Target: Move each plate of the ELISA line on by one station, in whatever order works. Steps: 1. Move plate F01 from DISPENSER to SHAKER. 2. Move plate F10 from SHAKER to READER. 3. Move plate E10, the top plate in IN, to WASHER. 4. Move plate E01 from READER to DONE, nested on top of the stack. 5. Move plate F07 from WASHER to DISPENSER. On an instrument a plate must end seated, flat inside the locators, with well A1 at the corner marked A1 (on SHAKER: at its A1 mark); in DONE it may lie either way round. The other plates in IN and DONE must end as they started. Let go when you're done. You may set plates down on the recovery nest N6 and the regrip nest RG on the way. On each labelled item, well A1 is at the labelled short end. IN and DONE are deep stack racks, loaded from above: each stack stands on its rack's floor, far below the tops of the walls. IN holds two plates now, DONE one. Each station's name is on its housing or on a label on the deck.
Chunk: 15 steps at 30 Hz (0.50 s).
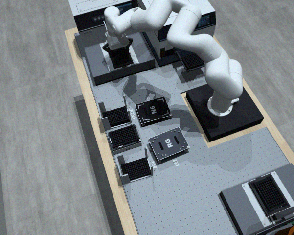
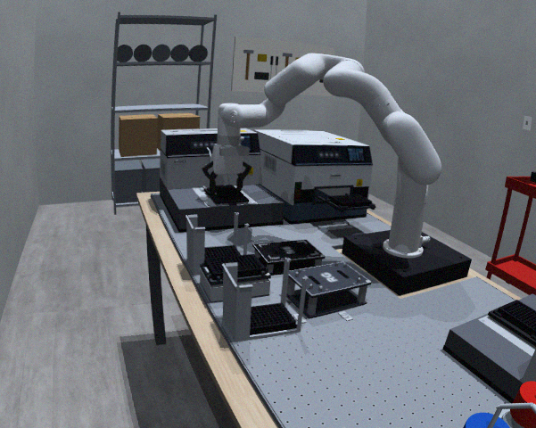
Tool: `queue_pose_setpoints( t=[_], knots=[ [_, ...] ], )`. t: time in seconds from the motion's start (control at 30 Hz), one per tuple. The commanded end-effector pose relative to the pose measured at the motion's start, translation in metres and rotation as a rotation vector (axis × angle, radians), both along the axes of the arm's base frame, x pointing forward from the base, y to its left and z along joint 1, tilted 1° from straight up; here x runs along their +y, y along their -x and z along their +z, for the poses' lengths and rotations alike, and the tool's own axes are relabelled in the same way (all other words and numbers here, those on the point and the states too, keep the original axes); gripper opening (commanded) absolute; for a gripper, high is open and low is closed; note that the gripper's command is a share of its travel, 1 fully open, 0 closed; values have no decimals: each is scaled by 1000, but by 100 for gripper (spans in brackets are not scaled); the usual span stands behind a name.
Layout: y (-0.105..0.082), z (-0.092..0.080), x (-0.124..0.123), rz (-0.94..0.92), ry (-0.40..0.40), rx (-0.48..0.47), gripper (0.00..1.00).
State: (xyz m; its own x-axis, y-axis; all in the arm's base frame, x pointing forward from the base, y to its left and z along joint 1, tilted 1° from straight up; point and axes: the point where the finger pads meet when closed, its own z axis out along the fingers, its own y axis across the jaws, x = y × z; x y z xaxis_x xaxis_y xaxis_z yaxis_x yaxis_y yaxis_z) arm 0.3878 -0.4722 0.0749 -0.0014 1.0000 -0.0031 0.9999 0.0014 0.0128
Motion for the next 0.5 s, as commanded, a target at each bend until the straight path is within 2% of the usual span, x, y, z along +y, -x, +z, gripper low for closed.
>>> queue_pose_setpoints(
  t=[0.0,0.47],
  knots=[
    [-1,7,-2,0,5,-4,100],
    [-1,23,-1,0,5,-4,100]
  ],
)
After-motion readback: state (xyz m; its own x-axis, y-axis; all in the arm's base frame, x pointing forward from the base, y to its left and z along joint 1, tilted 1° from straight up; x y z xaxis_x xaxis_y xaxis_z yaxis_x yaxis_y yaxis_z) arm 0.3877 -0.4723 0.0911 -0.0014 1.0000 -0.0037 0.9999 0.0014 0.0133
